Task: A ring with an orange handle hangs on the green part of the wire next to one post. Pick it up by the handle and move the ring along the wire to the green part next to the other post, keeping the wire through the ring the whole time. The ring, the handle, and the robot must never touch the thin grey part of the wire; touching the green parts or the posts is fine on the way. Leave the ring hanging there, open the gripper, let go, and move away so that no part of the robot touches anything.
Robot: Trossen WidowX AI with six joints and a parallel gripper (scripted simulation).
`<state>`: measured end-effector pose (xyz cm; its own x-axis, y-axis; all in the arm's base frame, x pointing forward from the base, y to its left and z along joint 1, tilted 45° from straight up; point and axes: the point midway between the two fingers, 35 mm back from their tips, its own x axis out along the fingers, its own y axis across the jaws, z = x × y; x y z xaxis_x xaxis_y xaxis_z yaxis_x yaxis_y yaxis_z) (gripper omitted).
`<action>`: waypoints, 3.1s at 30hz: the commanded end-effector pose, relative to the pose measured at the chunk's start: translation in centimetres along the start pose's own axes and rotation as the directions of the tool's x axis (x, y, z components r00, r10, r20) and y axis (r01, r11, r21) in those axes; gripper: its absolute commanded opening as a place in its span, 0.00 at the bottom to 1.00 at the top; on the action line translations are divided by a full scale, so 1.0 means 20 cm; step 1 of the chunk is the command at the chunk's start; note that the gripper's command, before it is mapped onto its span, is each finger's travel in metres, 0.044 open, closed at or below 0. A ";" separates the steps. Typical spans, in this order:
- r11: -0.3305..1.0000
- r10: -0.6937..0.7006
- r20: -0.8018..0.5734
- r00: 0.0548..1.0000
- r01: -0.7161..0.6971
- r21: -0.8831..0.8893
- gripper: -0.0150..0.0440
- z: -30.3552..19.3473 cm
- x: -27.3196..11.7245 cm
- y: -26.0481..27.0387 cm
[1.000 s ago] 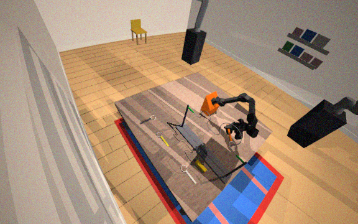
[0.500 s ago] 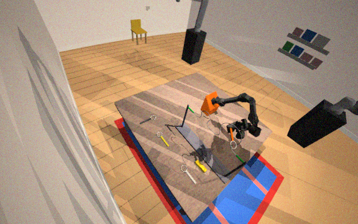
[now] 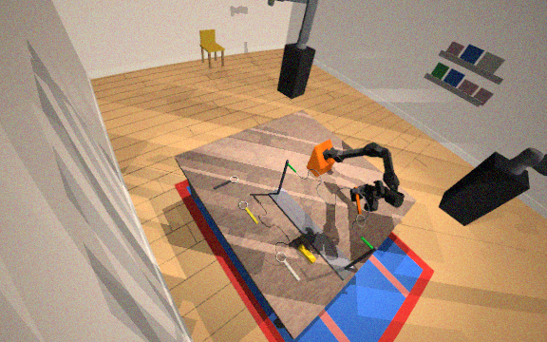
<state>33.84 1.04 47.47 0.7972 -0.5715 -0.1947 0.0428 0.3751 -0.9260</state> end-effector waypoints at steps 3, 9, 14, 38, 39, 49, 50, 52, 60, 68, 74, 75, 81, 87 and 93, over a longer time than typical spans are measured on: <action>1.000 0.020 0.000 1.000 -0.020 0.024 0.00 0.01 0.01 0.00; 0.996 0.054 0.005 0.999 -0.054 0.075 0.00 0.01 0.01 0.00; 0.989 0.085 0.012 0.996 -0.086 0.123 0.00 0.01 0.01 0.01; 0.894 0.242 0.079 0.967 -0.254 0.369 0.00 0.02 0.01 0.05; 0.888 0.248 0.082 0.965 -0.260 0.378 0.00 0.02 0.01 0.05; 0.824 0.300 0.121 0.946 -0.321 0.468 0.00 0.03 0.00 0.06; 0.816 0.305 0.125 0.944 -0.327 0.476 0.00 0.03 0.00 0.07; 0.802 0.314 0.134 0.940 -0.338 0.493 0.00 0.03 0.00 0.07; 0.738 0.348 0.169 0.922 -0.381 0.557 0.00 0.04 0.00 0.08; 0.668 0.378 0.207 0.902 -0.420 0.614 0.00 0.05 0.00 0.09; 0.622 0.393 0.231 0.890 -0.443 0.646 0.00 0.06 -0.01 0.10; 0.614 0.395 0.236 0.888 -0.446 0.651 0.00 0.06 -0.01 0.10; 0.563 0.409 0.261 0.874 -0.467 0.681 0.00 0.06 -0.01 0.11; 0.512 0.421 0.287 0.861 -0.487 0.708 0.00 0.07 -0.01 0.11; 0.458 0.430 0.314 0.846 -0.504 0.732 0.00 0.08 -0.01 0.12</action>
<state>35.01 3.22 45.49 0.8739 -0.1092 -0.4737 0.0544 0.9903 -0.1279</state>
